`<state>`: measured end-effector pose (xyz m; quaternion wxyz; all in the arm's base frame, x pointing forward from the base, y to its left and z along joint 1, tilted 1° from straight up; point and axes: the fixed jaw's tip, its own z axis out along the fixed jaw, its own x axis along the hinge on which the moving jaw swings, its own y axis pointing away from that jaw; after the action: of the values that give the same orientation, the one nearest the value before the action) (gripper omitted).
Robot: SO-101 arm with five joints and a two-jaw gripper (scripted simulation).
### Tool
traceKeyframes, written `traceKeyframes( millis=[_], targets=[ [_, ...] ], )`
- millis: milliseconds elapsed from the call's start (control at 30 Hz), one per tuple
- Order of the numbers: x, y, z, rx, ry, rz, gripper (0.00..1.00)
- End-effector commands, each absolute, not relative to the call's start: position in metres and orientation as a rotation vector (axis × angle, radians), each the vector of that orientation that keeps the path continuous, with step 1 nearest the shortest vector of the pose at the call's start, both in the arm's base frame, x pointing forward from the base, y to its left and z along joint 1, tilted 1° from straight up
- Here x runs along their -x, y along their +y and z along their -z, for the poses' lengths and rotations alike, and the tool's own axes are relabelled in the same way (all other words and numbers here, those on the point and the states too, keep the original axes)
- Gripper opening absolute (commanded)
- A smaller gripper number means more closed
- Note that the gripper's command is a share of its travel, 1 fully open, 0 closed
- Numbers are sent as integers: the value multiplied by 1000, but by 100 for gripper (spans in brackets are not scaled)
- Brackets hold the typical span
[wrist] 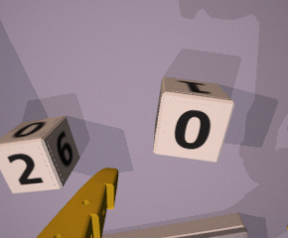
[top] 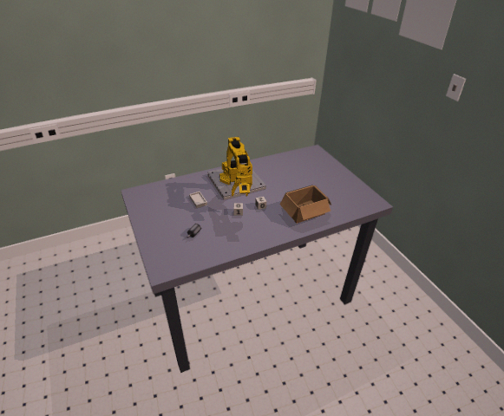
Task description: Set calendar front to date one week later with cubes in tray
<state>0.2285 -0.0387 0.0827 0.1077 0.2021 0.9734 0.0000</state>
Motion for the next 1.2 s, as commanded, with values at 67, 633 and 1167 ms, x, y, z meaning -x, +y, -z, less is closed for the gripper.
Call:
traceKeyframes(
  millis=[67, 633, 1167],
  targets=[
    [-222, -39, -50, -653, 3011, -1, 35],
    [-221, -42, -38, -705, 3057, 0, 35],
    [-221, -42, -38, -705, 3057, 0, 35]
  ],
)
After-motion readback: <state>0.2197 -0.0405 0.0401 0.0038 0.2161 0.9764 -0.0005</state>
